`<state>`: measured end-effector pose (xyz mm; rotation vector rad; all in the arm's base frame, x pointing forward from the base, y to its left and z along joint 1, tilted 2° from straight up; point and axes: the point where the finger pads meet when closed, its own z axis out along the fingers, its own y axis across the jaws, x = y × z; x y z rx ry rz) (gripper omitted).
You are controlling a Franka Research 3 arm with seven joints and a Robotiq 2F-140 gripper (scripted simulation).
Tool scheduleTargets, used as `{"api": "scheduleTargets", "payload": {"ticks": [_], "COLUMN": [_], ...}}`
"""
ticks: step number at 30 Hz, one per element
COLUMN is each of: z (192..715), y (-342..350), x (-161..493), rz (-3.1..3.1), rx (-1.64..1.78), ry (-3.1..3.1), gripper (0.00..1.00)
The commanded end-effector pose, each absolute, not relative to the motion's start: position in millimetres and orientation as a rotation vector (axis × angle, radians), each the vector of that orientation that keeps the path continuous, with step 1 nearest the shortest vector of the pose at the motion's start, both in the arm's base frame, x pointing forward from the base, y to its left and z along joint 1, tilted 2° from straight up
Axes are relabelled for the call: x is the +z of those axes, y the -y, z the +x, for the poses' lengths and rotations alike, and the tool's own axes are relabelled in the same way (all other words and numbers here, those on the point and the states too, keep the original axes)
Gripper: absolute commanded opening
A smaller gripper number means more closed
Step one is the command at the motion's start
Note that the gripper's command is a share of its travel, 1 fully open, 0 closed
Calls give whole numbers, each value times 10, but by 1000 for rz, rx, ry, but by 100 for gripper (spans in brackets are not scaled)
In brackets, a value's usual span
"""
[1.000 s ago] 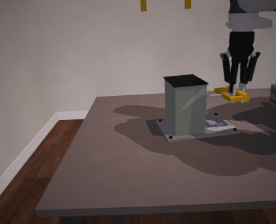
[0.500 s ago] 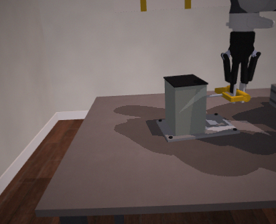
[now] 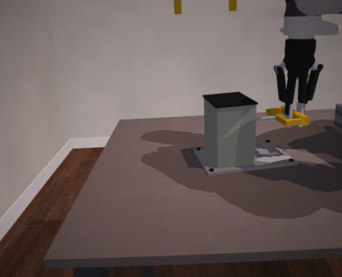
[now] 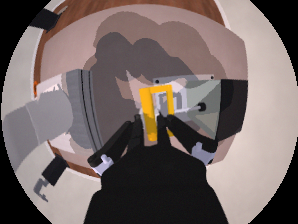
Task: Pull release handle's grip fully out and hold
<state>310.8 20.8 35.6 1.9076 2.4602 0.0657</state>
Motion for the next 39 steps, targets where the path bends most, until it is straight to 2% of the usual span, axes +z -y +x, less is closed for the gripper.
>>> {"api": "scheduleTargets", "payload": {"ticks": [1, 4, 5, 39], "z": [3016, 3016, 3016, 3016], "y": [-178, -178, -178, -178], "x": [338, 338, 338, 338], "rz": [1917, 1917, 1917, 1917], "rx": [49, 49, 49, 49], "ry": [-2474, -2474, -2474, -2474], "gripper": [0, 0, 31, 31]}}
